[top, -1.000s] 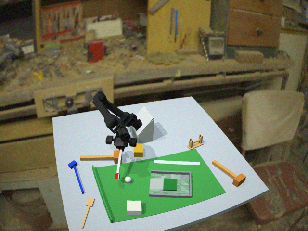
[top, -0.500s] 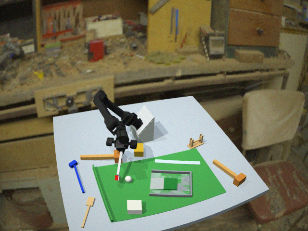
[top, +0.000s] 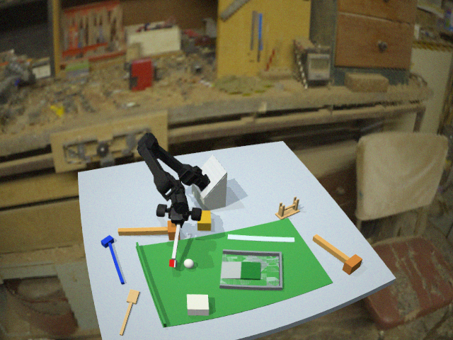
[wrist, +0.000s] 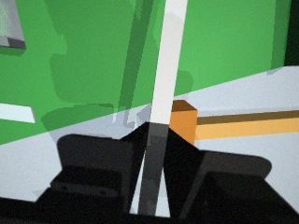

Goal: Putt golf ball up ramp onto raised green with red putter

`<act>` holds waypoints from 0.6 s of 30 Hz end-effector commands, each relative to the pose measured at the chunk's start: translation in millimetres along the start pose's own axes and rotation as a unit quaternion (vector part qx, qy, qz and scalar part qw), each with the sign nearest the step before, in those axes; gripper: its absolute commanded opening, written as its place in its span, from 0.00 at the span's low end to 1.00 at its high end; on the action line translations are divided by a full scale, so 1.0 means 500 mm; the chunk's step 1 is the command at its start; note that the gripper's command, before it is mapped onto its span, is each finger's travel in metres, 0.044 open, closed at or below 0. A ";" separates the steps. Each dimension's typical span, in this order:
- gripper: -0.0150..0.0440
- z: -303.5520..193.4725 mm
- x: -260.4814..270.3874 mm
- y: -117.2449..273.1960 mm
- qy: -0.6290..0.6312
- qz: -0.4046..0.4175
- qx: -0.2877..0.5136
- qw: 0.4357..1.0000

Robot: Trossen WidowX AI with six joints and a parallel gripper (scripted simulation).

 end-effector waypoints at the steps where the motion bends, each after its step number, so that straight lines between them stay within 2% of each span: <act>1: 0.25 0.000 -0.002 0.000 -0.002 0.000 0.000 1.000; 10: 0.25 -0.007 -0.058 -0.006 0.000 0.001 -0.002 1.000; 18: 0.25 -0.001 -0.033 -0.009 -0.002 0.000 0.003 1.000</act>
Point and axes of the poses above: the point midway between the two fingers, 35 mm back from their tips, its own y axis back along the fingers, its own x axis across the jaws, z = x × y, the point moved 5 cm from there along y, back along the fingers, and after that the axes turned 8 degrees about y, right-handed, at the moved point
